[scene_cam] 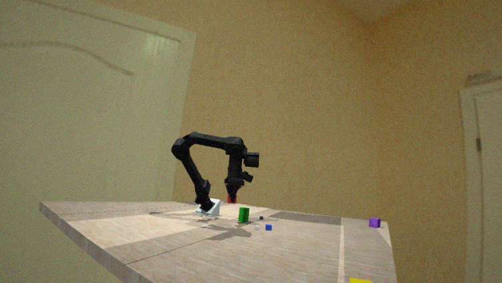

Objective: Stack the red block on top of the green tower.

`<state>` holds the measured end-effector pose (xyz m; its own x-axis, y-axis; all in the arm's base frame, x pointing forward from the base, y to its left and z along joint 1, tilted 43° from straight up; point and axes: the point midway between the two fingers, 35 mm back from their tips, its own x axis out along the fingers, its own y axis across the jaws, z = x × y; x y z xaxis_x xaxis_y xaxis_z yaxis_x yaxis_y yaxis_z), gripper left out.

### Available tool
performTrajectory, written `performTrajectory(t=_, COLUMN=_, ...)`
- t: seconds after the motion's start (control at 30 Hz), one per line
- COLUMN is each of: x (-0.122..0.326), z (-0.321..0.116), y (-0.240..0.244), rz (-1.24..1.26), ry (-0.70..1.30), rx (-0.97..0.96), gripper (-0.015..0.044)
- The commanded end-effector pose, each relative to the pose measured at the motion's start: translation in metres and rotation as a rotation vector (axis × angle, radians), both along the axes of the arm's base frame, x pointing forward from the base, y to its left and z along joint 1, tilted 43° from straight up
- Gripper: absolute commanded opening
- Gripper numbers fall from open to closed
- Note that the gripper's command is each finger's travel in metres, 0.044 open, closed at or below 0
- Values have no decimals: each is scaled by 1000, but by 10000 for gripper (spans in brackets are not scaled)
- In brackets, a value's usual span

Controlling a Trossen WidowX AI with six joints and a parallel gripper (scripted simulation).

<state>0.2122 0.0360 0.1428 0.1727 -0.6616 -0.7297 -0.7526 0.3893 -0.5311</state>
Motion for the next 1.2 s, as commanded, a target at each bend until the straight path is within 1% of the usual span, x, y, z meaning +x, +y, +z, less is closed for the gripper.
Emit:
performTrajectory(t=0.0, x=-3, z=14, y=14, rz=-1, ry=-2, rx=5, gripper=0)
performTrajectory(t=0.4, x=-4, z=14, y=18, rz=-1, ry=-2, rx=6, gripper=0)
performTrajectory(t=0.67, x=-6, z=-19, y=56, rz=1, ry=0, rx=15, gripper=0)
performTrajectory(t=0.97, x=-20, z=-56, y=93, rz=2, ry=2, rx=13, gripper=0)
performTrajectory(t=1.07, x=-25, z=-65, y=101, rz=-1, ry=-2, rx=11, gripper=0)
performTrajectory(t=1.17, x=-25, z=-66, y=102, rz=-1, ry=-2, rx=11, gripper=0)
